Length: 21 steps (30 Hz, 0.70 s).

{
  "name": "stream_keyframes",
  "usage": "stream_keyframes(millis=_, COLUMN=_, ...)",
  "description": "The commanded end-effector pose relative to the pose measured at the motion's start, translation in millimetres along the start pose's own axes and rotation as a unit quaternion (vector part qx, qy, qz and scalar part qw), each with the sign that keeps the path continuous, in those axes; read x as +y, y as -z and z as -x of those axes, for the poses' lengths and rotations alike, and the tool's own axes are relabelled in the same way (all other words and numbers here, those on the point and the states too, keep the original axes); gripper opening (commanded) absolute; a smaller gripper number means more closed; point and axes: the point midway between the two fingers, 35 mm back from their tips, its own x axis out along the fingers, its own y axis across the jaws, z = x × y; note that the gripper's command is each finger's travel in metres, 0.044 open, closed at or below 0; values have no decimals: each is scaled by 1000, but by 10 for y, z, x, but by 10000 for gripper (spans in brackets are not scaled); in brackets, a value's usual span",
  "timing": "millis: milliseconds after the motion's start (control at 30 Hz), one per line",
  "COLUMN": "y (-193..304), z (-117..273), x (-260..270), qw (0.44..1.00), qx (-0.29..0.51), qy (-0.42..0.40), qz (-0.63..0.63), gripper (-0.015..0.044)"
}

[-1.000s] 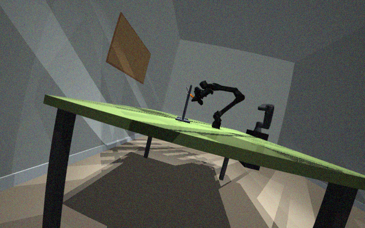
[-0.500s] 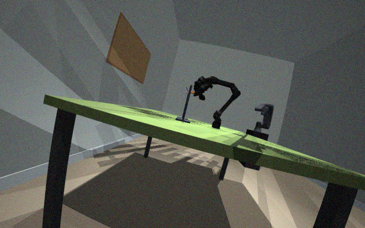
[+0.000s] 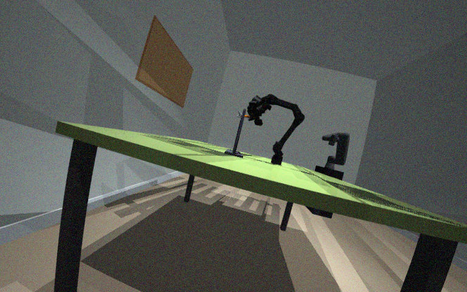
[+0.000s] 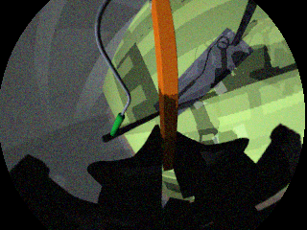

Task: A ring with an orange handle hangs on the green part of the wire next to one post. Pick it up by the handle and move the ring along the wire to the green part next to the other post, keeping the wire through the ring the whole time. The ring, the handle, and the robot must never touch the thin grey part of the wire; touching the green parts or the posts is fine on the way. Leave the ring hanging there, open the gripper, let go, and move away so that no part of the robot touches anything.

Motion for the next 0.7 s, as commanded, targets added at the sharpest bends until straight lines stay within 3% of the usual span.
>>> stream_keyframes(millis=0, y=-18, z=5, x=-11, qw=1000, qx=-2, qy=14, qz=25, gripper=-150)
stream_keyframes(millis=667, y=-85, z=30, x=-268, qw=971, qx=-9, qy=117, qz=208, gripper=-150)
